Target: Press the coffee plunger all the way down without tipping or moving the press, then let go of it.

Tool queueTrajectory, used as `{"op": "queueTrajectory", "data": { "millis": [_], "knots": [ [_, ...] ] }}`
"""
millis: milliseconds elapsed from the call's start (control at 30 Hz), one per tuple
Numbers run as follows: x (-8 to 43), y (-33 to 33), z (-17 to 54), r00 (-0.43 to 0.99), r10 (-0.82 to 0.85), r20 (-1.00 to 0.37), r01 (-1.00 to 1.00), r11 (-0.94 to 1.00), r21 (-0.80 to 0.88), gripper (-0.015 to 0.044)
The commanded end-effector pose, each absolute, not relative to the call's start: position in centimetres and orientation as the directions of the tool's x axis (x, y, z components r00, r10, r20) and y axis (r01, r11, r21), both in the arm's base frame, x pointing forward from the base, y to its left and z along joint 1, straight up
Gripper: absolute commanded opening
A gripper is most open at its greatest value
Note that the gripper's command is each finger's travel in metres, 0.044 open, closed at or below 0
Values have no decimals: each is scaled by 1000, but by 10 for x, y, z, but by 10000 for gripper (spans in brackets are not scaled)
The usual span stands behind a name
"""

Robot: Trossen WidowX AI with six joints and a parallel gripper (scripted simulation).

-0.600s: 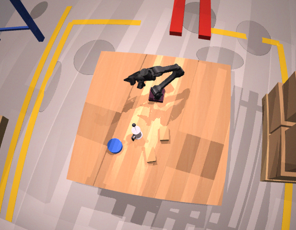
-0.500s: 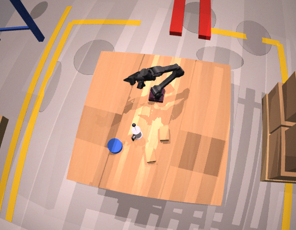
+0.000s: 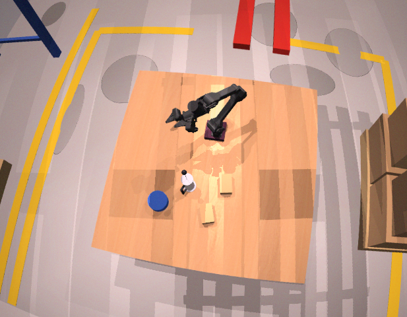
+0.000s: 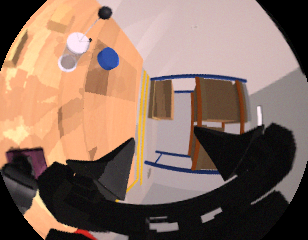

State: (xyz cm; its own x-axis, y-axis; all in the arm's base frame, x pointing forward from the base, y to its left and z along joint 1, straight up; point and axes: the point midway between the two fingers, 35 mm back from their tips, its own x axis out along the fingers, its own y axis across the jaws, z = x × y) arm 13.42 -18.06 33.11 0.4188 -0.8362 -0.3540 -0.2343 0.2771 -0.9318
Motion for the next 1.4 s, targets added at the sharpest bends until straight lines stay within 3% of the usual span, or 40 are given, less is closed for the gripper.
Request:
{"op": "queueTrajectory", "data": {
  "millis": [0, 333, 633, 1000, 1367],
  "knots": [
    [209, -152, 335, 666, -625, -408, 133, 637, -759, 440],
    [259, -117, 332, 788, -421, -450, 239, 882, -406, 440],
    [299, -78, 328, 849, -220, -481, 244, 970, -13, 440],
    [307, -76, 269, 852, -209, -481, 239, 971, 2, 440],
    [309, -77, 269, 851, -210, -481, 240, 971, 2, 440]
  ]
}}
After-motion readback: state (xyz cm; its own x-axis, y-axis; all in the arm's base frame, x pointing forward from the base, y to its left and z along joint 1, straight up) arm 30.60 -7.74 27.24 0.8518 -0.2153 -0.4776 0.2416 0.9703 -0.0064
